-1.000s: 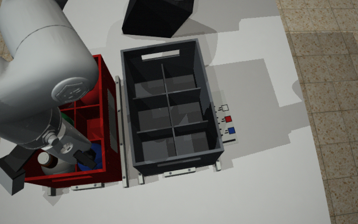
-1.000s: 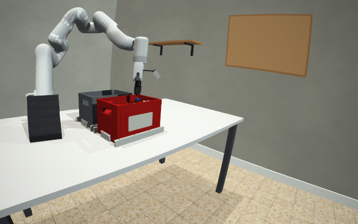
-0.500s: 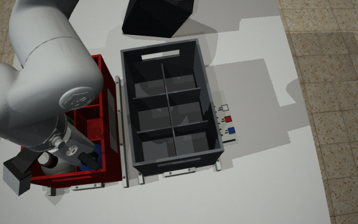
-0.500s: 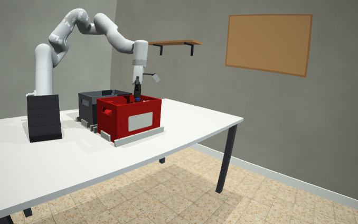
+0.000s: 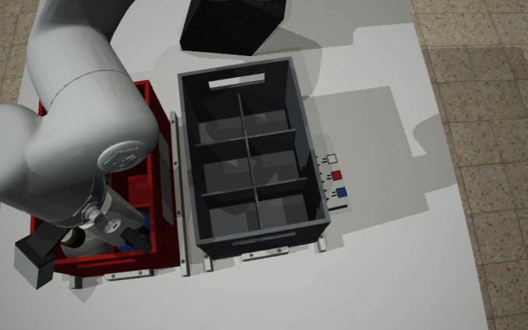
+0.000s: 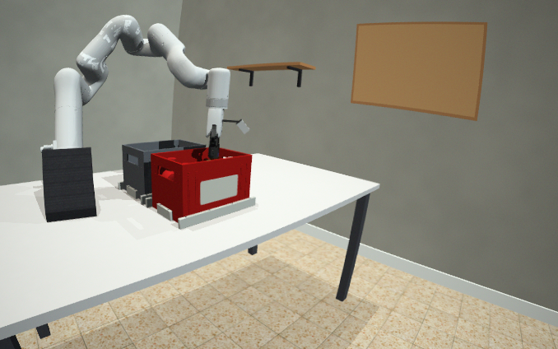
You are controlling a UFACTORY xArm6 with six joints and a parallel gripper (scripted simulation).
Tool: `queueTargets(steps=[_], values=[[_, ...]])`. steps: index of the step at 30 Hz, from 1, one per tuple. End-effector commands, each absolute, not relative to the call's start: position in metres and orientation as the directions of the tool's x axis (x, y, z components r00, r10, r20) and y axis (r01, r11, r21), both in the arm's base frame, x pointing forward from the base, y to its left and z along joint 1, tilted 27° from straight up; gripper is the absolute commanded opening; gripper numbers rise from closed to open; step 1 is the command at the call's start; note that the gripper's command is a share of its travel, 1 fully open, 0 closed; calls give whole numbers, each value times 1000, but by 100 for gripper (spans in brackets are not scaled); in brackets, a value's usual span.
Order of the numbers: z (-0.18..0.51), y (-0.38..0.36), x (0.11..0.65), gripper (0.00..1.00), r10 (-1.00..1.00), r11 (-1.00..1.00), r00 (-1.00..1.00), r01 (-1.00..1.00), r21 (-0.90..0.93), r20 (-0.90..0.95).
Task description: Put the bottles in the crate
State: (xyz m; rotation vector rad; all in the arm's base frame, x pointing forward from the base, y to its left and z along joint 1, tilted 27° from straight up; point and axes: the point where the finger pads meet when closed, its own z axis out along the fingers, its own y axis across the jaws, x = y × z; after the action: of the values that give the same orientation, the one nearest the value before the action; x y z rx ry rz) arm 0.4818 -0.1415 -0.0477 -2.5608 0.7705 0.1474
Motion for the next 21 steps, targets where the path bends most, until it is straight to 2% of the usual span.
queueTargets(steps=[1, 21], values=[[-48, -142, 484, 65, -498, -738, 838, -545, -398, -223], [-59, -136, 484, 65, -498, -738, 838, -545, -398, -223]])
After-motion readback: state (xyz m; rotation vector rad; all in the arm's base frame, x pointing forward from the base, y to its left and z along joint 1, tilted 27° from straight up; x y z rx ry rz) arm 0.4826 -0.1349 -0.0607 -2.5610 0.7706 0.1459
